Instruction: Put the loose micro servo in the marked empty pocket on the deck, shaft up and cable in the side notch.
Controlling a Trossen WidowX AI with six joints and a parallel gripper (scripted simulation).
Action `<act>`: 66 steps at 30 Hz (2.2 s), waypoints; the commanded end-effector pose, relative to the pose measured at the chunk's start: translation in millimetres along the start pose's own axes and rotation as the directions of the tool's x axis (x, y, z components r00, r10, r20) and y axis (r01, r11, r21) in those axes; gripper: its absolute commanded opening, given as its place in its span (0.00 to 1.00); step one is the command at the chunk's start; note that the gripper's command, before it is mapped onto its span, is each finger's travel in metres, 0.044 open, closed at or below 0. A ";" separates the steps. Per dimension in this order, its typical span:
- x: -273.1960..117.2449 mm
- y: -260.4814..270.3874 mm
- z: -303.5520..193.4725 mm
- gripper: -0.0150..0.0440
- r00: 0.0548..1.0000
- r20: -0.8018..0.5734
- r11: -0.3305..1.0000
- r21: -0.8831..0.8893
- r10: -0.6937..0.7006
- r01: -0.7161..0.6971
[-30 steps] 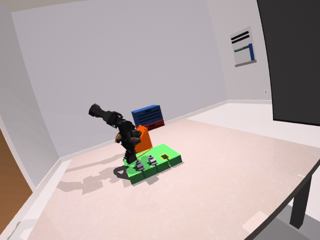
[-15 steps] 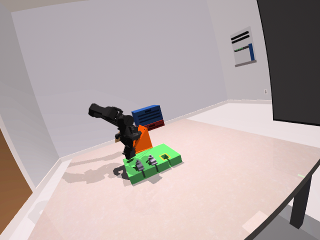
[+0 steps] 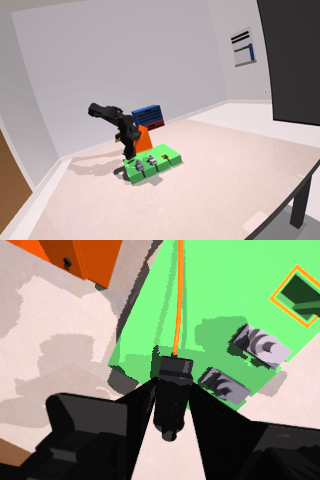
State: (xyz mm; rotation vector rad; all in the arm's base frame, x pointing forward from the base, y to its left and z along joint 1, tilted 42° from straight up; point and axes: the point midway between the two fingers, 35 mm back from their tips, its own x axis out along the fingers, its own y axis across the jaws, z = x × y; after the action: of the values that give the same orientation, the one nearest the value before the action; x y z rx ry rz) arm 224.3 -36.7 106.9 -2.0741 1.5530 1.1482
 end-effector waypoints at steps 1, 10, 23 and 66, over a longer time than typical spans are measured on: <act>-1.0 -5.8 1.8 0.25 1.000 -0.001 1.000 -0.005 -0.005 0.005; -1.1 -20.4 35.2 0.25 1.000 0.001 1.000 -0.005 -0.006 0.006; -1.4 -43.9 89.7 0.25 1.000 0.005 1.000 -0.004 -0.008 0.008; -2.1 -66.9 144.7 0.25 1.000 0.007 0.637 0.771 -0.009 0.001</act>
State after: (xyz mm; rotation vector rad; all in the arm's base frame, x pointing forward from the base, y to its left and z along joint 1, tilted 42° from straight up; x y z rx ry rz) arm 224.3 82.8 3.1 -1.5308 1.6324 0.4159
